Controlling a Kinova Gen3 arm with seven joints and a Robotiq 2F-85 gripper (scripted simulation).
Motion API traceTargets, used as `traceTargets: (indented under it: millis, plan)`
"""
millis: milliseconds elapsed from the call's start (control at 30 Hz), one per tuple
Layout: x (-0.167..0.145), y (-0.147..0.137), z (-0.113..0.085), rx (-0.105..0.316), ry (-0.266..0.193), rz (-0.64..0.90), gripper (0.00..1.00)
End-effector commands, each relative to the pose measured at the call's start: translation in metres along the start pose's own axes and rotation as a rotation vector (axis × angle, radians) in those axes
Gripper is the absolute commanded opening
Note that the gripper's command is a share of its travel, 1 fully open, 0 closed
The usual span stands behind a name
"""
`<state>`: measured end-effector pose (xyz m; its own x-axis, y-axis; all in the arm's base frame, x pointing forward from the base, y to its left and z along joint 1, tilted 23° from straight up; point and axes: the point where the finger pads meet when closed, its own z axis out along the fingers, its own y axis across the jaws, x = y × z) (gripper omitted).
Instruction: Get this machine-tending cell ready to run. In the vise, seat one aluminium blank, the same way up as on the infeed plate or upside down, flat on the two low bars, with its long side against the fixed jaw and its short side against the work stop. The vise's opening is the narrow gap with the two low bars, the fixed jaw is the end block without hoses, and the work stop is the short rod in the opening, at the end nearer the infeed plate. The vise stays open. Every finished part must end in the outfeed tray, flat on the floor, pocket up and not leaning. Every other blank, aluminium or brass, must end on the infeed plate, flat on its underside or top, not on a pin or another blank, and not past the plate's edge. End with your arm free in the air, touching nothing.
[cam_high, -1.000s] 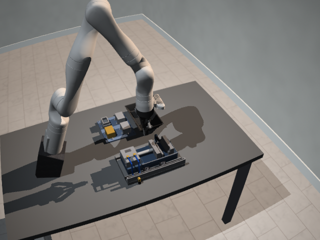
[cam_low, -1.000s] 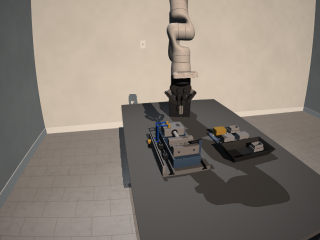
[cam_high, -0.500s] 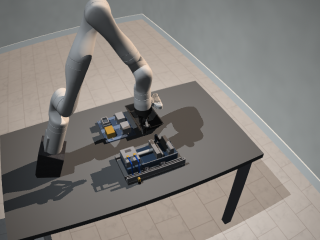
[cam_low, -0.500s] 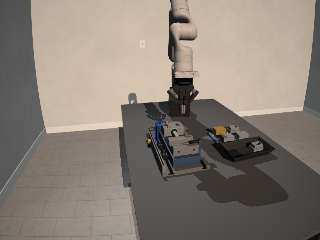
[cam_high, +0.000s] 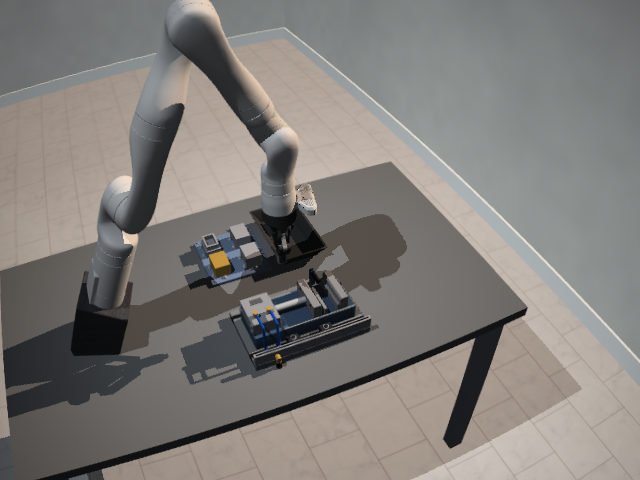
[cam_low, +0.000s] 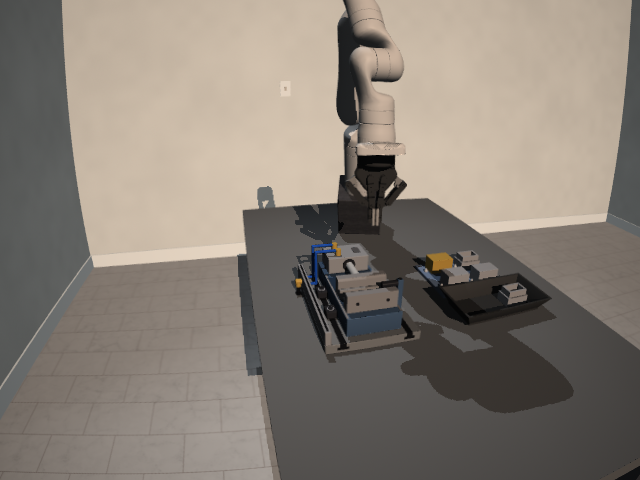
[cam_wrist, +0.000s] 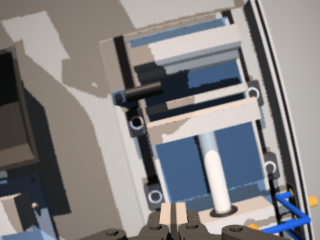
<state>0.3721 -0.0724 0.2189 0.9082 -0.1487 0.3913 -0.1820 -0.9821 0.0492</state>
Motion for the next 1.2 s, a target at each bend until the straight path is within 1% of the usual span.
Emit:
traceTargets:
  millis: [0,333,400,1167]
  plan:
    - [-0.003,-0.007,-0.001,0.003,0.001,0.010,0.00]
    - [-0.015,-0.029,-0.001,0.003,0.002,0.117,0.00]
    - [-0.015,-0.029,-0.001,0.003,0.002,0.117,0.00]
    - [-0.046,-0.085,-0.001,0.003,0.001,0.396,0.00]
